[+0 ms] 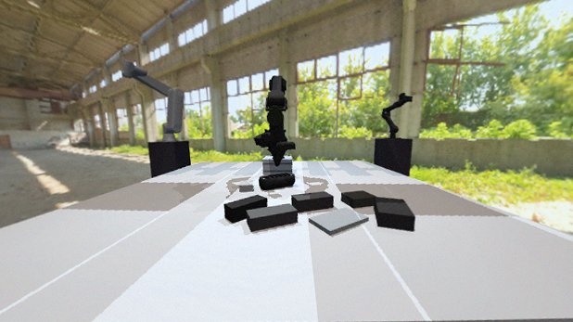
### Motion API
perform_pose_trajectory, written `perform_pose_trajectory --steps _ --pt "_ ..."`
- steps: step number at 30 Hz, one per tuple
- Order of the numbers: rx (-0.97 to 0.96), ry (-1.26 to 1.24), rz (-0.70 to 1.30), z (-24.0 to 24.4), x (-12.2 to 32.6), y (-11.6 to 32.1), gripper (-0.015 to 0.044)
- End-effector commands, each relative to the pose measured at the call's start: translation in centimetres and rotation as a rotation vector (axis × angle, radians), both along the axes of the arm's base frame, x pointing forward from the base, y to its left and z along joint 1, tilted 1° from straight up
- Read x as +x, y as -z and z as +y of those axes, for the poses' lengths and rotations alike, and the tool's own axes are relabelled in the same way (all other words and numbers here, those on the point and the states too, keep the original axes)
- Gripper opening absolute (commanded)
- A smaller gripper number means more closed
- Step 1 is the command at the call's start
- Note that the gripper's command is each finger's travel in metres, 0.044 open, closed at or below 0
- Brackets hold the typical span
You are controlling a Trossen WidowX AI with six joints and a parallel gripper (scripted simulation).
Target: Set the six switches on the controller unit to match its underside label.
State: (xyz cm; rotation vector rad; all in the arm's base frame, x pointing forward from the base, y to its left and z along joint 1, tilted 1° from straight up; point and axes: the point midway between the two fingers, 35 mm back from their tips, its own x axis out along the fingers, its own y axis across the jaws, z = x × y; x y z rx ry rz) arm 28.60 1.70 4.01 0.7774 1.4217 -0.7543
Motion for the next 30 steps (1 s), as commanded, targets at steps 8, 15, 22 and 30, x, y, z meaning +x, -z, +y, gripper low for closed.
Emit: perform_pose_trajectory --steps 8,15,22,30 --pt "0.003 0.005 0.005 0.0 -0.2 0.0 0.0" --pt "0.003 0.005 0.005 0.0 -0.2 0.0 0.0" --pt "0.003 0.005 0.005 0.0 -0.2 0.0 0.0" --pt "0.005 0.005 0.002 2.3 3.2 2.5 0.0"
